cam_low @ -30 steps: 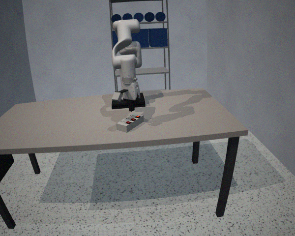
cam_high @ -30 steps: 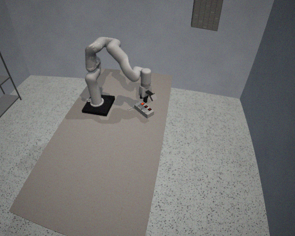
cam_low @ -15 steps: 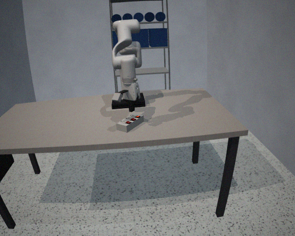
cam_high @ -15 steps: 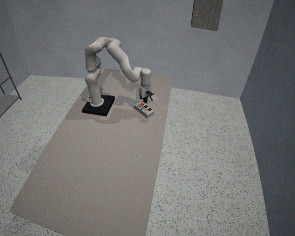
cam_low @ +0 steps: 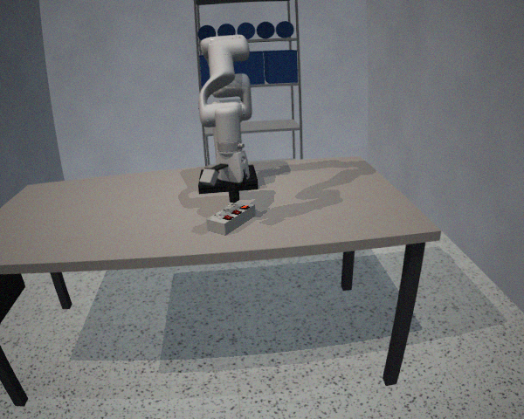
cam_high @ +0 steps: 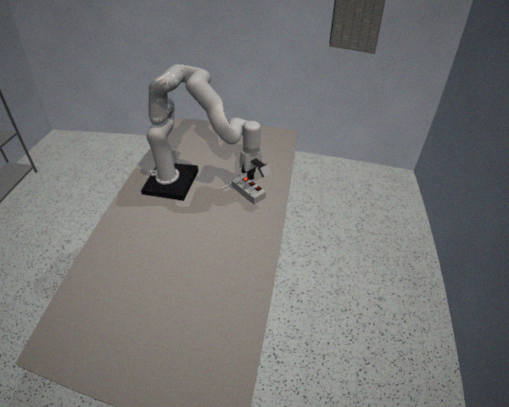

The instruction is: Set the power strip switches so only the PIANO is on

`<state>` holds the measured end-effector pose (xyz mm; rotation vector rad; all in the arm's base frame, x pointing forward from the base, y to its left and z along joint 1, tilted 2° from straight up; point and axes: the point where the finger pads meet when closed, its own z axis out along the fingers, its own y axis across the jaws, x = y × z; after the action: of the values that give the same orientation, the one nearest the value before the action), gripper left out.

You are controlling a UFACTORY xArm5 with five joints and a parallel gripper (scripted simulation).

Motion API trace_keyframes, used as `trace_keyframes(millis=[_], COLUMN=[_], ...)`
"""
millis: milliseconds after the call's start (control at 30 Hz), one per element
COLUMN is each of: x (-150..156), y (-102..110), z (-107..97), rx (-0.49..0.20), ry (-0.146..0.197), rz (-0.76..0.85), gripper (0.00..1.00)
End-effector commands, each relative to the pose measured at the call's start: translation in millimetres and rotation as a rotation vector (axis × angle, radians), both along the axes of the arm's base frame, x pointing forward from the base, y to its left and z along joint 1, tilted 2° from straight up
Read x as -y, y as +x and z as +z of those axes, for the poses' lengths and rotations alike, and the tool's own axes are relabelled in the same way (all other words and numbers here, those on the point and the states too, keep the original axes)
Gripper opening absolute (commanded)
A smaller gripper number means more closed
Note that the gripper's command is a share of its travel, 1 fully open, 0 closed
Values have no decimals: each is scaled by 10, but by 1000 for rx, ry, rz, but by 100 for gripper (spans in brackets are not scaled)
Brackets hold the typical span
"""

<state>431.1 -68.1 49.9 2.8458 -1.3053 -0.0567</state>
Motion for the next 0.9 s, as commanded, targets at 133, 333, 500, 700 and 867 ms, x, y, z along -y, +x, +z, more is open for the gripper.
trace_keyframes(millis=[133, 333, 500, 700, 867], x=[10, 15, 17, 21, 22], y=[10, 7, 6, 4, 4], z=[-92, -168, -199, -243, -261], rx=[4, 4, 4, 4, 4], ry=[-1, 0, 0, 0, 0], rz=[0, 0, 0, 0, 0], gripper=[0, 0, 0, 0, 0])
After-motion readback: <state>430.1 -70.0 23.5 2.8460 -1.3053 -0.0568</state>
